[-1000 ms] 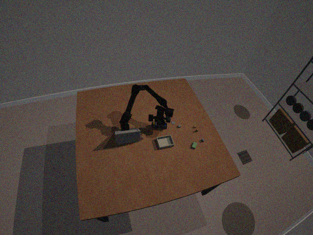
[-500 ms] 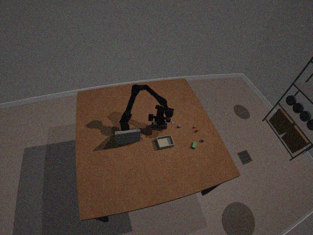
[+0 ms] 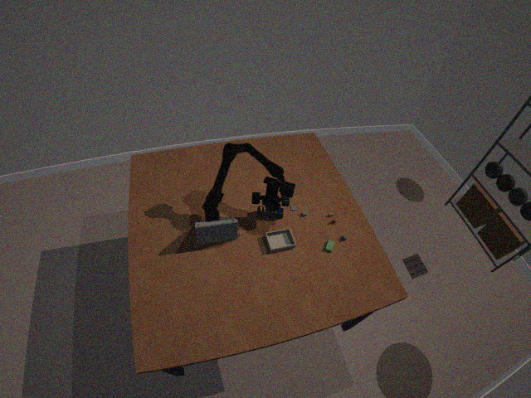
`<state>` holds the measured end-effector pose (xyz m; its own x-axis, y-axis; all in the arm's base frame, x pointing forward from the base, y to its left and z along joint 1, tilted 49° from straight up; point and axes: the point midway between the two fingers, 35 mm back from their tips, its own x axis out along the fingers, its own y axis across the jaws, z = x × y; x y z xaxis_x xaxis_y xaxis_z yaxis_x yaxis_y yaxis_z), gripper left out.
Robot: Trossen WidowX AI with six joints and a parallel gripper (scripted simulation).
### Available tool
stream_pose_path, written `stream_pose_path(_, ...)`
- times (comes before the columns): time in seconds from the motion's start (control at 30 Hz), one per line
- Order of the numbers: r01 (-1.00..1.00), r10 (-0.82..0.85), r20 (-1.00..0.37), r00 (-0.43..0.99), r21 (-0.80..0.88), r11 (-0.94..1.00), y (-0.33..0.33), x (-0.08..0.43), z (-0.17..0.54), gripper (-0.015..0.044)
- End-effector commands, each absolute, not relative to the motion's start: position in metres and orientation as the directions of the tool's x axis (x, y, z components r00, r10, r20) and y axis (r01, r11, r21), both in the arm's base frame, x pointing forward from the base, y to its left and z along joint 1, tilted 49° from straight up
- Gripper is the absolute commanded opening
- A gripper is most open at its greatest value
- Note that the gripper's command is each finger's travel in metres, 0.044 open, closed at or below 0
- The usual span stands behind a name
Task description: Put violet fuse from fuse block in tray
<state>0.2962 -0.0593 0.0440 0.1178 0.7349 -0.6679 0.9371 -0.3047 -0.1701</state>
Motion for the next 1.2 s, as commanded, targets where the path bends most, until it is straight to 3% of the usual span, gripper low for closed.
stream_pose_path(0.0, 0.939, 0.732, -0.671, 0.118, -0.163, -0.302, -0.062, 0.297, 0.046, 0.0000)
stream_pose_path(1.17, 0.938, 0.733, -0.670, 0.119, -0.166, -0.304, -0.075, 0.295, 0.057, 0.0000)
